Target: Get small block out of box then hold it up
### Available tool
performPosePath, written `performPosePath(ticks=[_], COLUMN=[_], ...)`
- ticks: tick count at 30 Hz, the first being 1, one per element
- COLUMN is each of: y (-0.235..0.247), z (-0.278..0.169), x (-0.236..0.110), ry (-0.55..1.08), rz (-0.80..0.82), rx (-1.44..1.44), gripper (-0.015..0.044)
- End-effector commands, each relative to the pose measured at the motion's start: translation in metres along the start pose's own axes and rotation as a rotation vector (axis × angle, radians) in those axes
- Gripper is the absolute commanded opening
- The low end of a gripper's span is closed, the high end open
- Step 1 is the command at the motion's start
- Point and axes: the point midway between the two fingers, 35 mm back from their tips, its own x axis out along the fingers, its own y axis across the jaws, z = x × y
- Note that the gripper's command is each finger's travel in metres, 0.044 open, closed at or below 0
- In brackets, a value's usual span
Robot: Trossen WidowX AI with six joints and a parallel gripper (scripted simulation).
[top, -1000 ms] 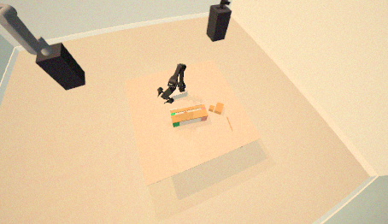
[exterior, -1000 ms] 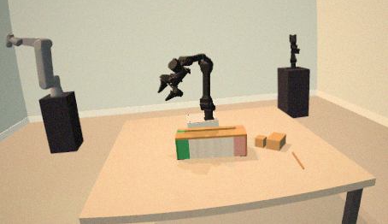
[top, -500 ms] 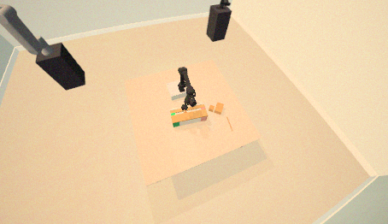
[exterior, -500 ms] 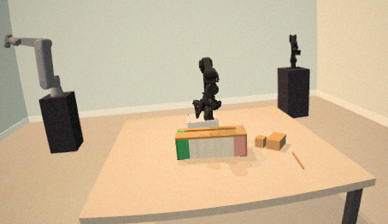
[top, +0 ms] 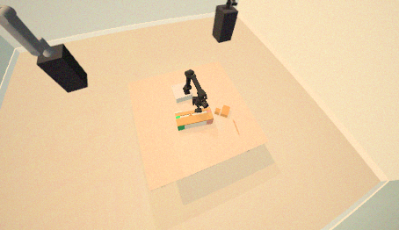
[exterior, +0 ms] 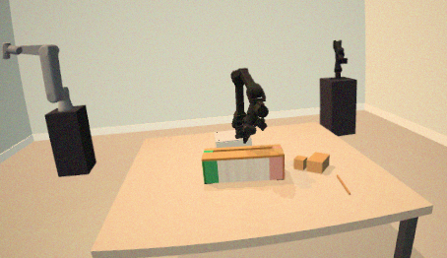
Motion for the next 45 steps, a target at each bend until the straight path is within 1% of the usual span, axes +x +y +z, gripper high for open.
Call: performPosePath(ticks=[1,45], y=[0.001,0.004], z=[0.003,0.022], x=[0.006,0.075], ry=[-0.003,-0.002], rz=[0.008,0.008], rx=[-0.009,-0.009], gripper=[0.0400,0.0400])
